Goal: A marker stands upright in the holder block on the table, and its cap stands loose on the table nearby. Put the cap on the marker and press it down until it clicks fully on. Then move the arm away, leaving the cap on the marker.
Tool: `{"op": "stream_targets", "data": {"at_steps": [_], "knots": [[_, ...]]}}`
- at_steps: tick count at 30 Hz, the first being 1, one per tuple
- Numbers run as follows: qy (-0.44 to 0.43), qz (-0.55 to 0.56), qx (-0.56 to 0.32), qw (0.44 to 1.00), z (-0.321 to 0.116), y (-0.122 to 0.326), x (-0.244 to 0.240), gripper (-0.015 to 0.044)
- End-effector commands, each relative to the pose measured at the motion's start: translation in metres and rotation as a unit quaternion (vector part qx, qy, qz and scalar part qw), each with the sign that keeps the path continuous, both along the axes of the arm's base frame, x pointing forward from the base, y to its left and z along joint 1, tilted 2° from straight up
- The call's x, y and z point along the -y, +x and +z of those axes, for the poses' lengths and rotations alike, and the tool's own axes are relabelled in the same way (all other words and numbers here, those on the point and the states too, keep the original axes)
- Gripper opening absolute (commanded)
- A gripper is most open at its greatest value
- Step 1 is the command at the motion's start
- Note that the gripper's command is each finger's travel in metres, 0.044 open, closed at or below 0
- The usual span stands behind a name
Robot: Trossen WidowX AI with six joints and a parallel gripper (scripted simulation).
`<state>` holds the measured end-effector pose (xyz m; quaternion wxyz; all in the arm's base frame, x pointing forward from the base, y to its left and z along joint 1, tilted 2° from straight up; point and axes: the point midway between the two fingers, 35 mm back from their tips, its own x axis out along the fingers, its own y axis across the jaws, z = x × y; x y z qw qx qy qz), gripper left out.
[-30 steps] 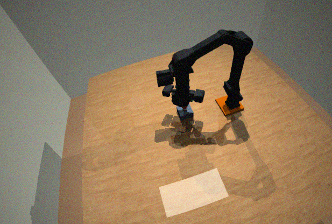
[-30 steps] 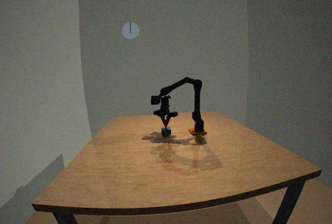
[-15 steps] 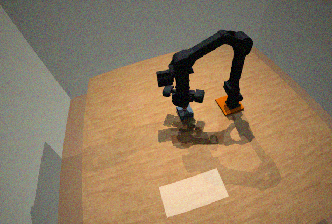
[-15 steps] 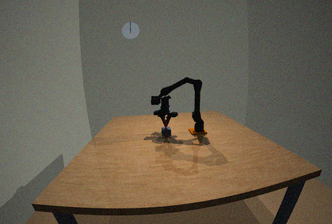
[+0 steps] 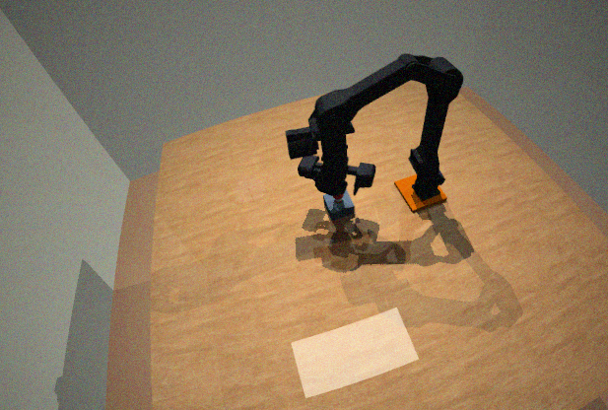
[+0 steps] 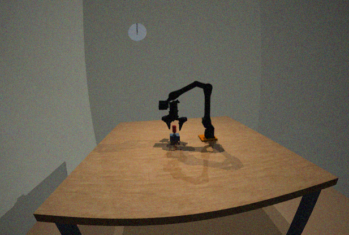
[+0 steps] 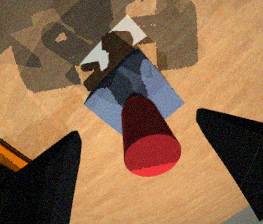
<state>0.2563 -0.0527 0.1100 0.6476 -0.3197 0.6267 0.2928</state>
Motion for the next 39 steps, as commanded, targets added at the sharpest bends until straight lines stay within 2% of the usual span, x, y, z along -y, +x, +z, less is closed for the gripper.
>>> {"op": "stream_targets", "data": {"at_steps": [1,5,9,11,14,20,26,39], "knots": [[-0.001,0.000,0.006,1.000,0.028,0.003,0.000,0.0440],[-0.001,0.000,0.006,1.000,0.070,-0.002,-0.001,0.0440],[-0.001,0.000,0.006,1.000,0.072,-0.002,-0.002,0.0440],[0.000,-0.031,0.007,1.000,0.071,-0.002,-0.001,0.0387],[0.007,-0.165,0.009,0.986,0.069,-0.002,-0.001,0.0309],[0.019,-0.430,0.015,0.903,0.063,-0.002,-0.001,0.0151],[0.020,-0.458,0.016,0.889,0.062,-0.002,-0.001,0.0000],[0.020,-0.458,0.016,0.889,0.059,-0.002,-0.001,0.0000]]}}
